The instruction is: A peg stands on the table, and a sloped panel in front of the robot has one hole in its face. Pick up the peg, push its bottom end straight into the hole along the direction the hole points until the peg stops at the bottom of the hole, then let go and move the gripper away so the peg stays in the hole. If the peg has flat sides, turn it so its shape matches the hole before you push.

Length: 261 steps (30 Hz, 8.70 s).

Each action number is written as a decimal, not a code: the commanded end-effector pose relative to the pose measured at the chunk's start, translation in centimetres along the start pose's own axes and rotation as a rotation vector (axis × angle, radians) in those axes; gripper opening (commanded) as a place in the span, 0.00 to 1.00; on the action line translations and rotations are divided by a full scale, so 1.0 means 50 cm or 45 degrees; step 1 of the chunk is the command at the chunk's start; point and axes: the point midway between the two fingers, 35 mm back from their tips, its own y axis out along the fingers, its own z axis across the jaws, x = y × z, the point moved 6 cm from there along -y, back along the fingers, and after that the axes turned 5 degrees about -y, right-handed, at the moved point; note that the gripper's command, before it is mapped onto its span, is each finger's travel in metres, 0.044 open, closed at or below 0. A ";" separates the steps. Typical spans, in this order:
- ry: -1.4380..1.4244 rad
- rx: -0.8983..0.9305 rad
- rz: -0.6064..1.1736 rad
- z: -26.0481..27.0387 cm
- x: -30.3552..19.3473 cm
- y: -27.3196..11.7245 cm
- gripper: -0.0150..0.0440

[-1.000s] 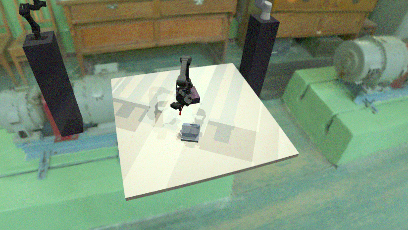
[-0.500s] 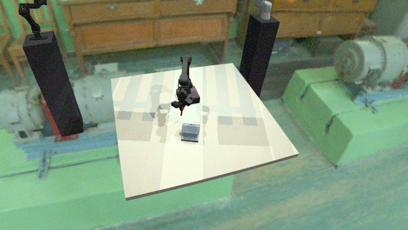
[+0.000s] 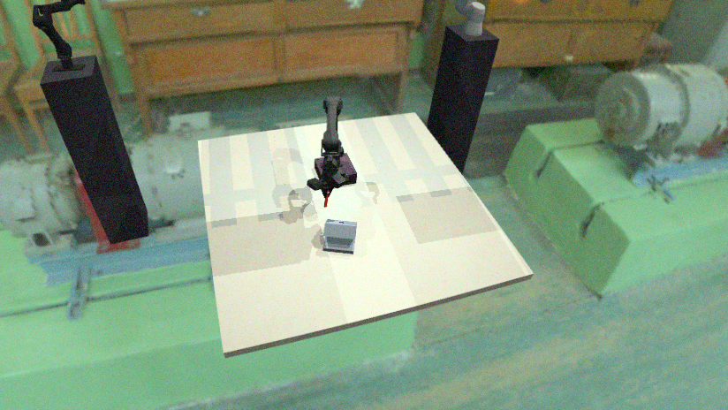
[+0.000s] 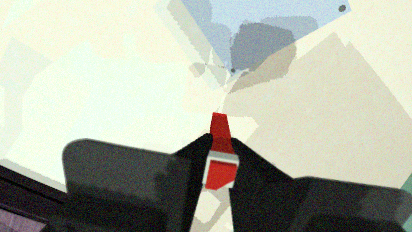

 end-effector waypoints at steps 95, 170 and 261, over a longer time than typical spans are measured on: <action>0.935 -0.195 -0.464 0.076 0.110 -0.036 0.25; 1.021 -0.202 -0.557 0.070 0.130 0.032 0.25; 1.019 -0.199 -0.550 0.084 0.121 -0.011 1.00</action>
